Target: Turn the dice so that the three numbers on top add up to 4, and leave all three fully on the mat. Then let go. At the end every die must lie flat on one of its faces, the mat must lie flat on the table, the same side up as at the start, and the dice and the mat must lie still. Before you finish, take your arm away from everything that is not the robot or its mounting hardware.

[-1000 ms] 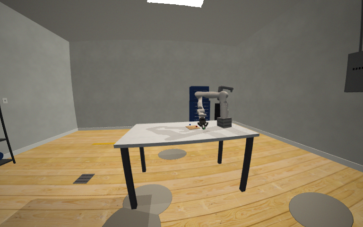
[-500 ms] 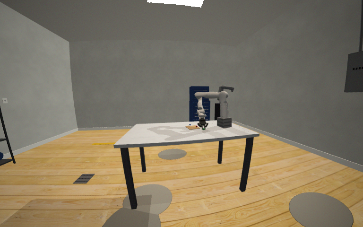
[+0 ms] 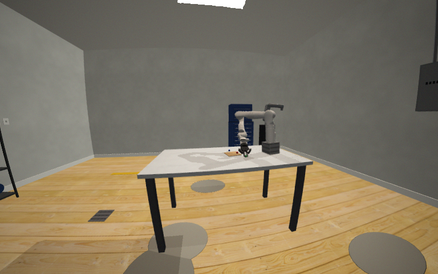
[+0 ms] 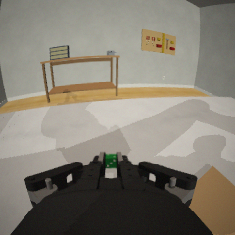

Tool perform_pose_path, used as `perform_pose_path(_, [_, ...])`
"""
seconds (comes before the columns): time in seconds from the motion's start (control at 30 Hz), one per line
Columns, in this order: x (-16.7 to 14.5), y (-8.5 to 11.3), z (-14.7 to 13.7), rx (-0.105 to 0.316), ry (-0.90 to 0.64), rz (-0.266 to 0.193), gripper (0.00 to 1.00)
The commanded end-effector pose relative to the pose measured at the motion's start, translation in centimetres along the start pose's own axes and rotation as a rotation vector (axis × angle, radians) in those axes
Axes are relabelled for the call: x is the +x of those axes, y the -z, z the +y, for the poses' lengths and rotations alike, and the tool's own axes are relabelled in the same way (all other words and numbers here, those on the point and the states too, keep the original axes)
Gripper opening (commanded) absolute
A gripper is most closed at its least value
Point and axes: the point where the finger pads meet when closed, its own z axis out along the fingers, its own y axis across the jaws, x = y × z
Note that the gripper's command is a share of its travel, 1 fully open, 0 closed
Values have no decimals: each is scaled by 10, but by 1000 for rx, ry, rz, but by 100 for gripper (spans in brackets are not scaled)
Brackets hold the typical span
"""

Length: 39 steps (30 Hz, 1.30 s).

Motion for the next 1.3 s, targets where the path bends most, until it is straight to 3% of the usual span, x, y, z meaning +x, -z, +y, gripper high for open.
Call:
perform_pose_path(0.0, [0, 0, 0, 0, 1, 0, 11])
perform_pose_path(0.93, [0, 0, 0, 0, 1, 0, 11])
perform_pose_path(1.27, [0, 0, 0, 0, 1, 0, 27])
